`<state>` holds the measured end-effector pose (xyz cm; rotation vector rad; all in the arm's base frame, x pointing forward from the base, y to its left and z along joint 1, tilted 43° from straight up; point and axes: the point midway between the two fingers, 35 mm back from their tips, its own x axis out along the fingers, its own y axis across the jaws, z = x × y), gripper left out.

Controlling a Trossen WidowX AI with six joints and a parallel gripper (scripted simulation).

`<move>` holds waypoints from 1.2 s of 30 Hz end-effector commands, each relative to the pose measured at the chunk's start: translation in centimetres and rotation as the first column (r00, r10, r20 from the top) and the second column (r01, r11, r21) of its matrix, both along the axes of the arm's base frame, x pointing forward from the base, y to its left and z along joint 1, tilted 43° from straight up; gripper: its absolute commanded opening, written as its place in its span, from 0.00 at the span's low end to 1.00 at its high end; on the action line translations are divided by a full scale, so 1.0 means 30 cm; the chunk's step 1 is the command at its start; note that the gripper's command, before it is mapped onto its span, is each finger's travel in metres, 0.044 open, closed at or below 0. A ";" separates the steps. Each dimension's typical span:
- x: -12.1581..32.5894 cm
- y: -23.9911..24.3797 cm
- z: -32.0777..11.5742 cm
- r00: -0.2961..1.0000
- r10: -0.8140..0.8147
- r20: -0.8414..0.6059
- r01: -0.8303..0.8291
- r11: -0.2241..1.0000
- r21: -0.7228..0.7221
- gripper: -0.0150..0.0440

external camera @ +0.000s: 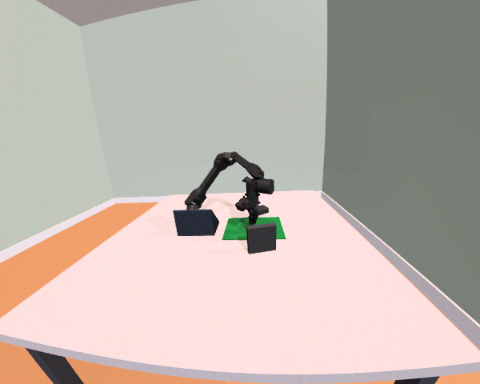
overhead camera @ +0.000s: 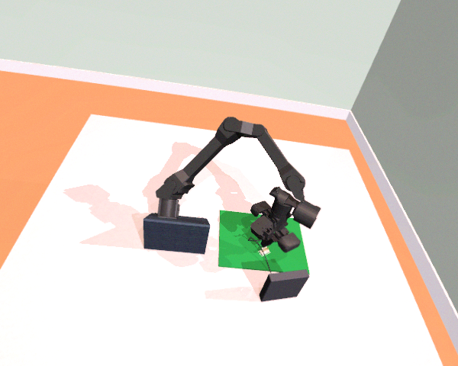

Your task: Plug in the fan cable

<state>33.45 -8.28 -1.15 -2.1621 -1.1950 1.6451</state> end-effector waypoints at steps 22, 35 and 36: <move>0.022 -0.007 0.012 1.000 -0.020 -0.015 0.020 1.000 -0.004 0.25; 0.027 0.045 -0.040 1.000 -0.020 -0.015 0.020 1.000 -0.003 0.25; 0.026 0.045 -0.040 1.000 -0.021 -0.016 0.021 1.000 -0.002 0.25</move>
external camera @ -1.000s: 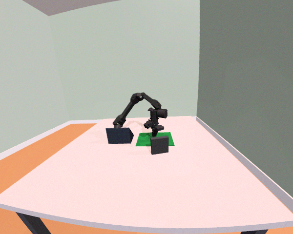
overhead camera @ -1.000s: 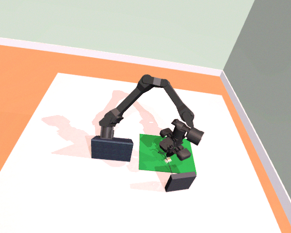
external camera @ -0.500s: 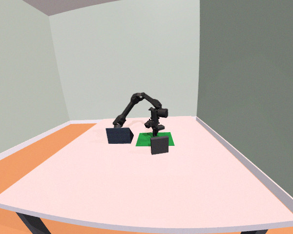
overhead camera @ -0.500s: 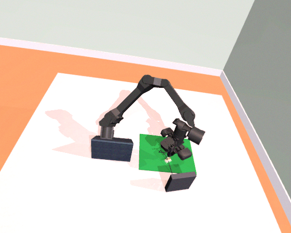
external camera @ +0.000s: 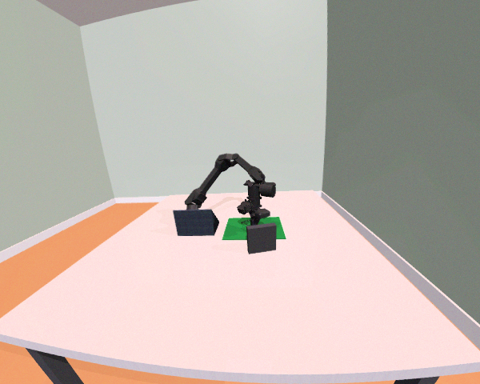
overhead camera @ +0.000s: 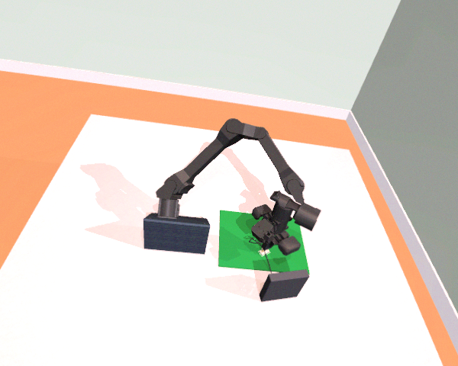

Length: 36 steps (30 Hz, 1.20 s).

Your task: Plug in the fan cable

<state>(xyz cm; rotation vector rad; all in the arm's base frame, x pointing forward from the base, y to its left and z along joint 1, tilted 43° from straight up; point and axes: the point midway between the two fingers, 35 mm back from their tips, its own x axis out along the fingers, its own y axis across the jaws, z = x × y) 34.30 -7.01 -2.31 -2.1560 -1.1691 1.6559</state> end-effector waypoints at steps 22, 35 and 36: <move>-0.001 0.010 -0.008 1.000 -0.005 -0.002 0.005 1.000 0.004 0.25; -0.001 0.017 -0.015 1.000 -0.005 -0.002 0.005 1.000 0.004 0.25; -0.001 0.017 -0.016 1.000 -0.005 -0.002 0.005 1.000 0.004 0.25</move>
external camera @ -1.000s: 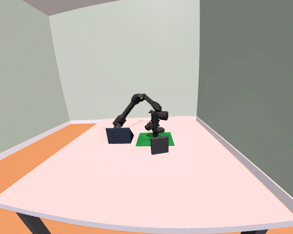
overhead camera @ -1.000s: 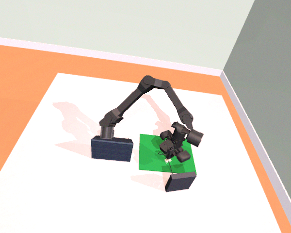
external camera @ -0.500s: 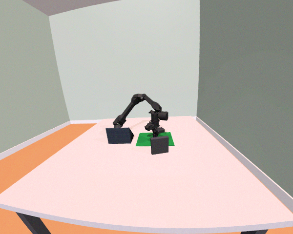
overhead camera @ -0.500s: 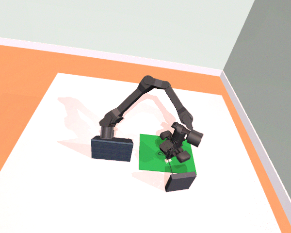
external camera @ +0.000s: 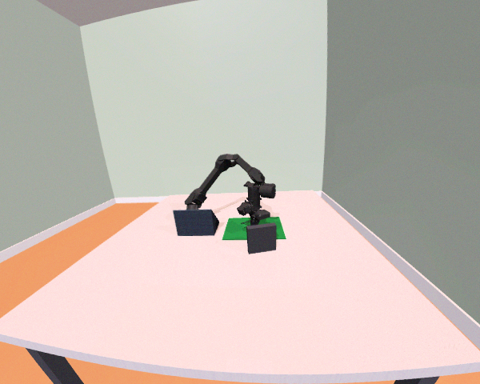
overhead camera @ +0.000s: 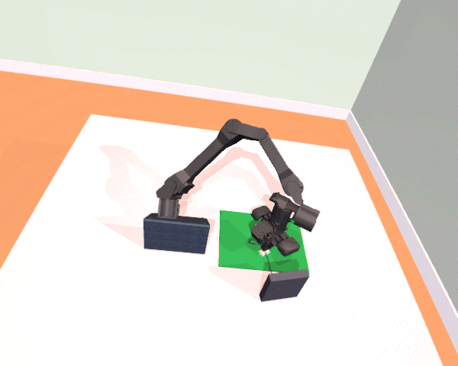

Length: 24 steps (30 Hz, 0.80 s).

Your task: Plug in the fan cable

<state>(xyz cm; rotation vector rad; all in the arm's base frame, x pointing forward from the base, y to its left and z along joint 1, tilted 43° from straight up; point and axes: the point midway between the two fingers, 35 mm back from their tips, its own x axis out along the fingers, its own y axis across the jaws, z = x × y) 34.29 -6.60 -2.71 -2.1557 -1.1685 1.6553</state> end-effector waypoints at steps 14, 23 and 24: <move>-0.001 0.008 -0.007 1.000 -0.005 -0.003 0.005 1.000 0.004 0.25; 0.001 0.021 -0.022 1.000 -0.004 -0.002 0.004 1.000 0.004 0.25; 0.001 0.023 -0.023 1.000 -0.004 -0.002 0.004 1.000 0.004 0.25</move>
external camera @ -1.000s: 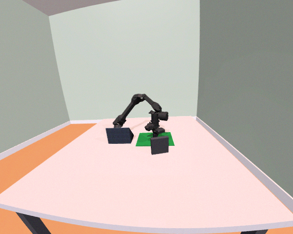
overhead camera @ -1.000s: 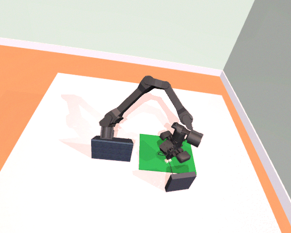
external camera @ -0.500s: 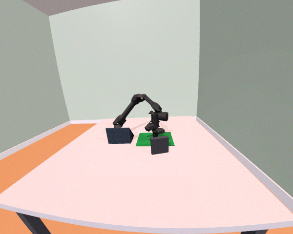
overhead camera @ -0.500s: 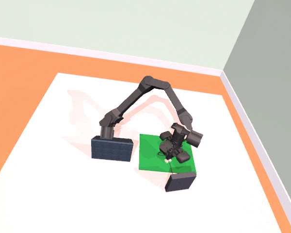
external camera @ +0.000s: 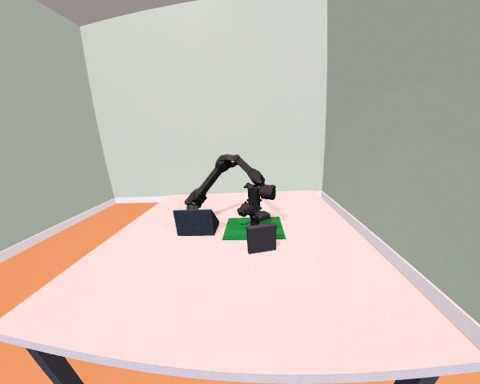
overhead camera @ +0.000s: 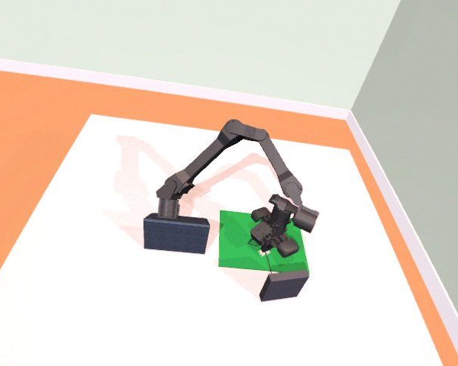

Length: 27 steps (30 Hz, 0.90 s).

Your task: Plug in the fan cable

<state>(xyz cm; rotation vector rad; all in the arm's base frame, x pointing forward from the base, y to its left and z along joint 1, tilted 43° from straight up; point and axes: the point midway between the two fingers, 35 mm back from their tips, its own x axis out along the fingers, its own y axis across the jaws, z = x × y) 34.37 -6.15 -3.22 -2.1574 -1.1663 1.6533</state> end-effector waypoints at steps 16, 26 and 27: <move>0.000 0.028 -0.027 1.000 -0.002 -0.004 0.002 1.000 0.004 0.25; 0.001 0.021 -0.024 1.000 -0.004 0.000 0.004 1.000 0.003 0.52; 0.001 0.021 -0.024 1.000 -0.004 0.000 0.004 1.000 0.003 0.57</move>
